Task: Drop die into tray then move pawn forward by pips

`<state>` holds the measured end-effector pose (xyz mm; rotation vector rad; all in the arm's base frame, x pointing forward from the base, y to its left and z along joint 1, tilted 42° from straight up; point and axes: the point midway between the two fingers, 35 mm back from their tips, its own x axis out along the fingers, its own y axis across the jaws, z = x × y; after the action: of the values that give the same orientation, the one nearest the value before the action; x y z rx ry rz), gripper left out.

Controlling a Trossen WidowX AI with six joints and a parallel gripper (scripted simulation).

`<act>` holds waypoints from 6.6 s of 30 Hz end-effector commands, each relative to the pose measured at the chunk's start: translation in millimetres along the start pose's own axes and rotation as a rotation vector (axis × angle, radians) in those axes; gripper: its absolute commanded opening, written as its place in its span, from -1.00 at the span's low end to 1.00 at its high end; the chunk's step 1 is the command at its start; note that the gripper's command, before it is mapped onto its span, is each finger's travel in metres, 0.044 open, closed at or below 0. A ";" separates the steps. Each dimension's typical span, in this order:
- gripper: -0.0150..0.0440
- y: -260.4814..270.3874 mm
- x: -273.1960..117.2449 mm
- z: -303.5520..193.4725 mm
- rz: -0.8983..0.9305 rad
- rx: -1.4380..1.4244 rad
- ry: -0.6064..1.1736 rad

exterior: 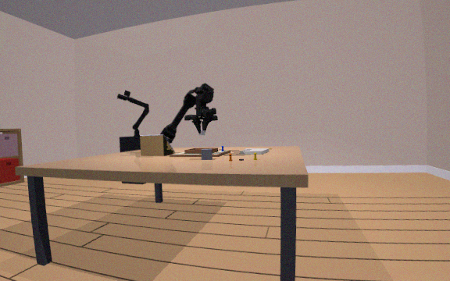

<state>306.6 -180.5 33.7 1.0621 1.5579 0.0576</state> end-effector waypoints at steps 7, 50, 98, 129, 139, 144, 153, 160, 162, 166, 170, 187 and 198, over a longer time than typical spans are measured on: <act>-0.49 25.6 8.7 -28.8 0.004 0.294 0.005; -0.49 55.1 49.7 -109.3 -0.321 0.926 -0.343; 0.58 83.4 -11.6 -114.0 -0.396 0.889 -0.758; 0.19 115.2 29.1 -75.0 -0.037 -0.128 0.002; 0.19 181.0 45.0 -55.5 0.022 -1.221 0.003; 0.19 185.3 46.8 -53.4 0.028 -1.340 0.001; 0.19 186.2 46.7 -53.8 0.028 -1.340 0.001; 0.19 186.9 46.7 -54.1 0.028 -1.340 0.001; 0.19 187.1 51.5 -54.1 0.029 -1.340 0.001; 0.19 187.5 61.6 -54.4 0.029 -1.340 0.001; 0.19 187.7 65.7 -54.3 0.029 -1.340 0.001; 0.19 188.7 93.6 -54.8 0.030 -1.341 0.000; -0.17 188.8 102.5 -55.5 0.031 -1.341 0.000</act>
<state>382.4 21.8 81.2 -0.0031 1.0983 0.9713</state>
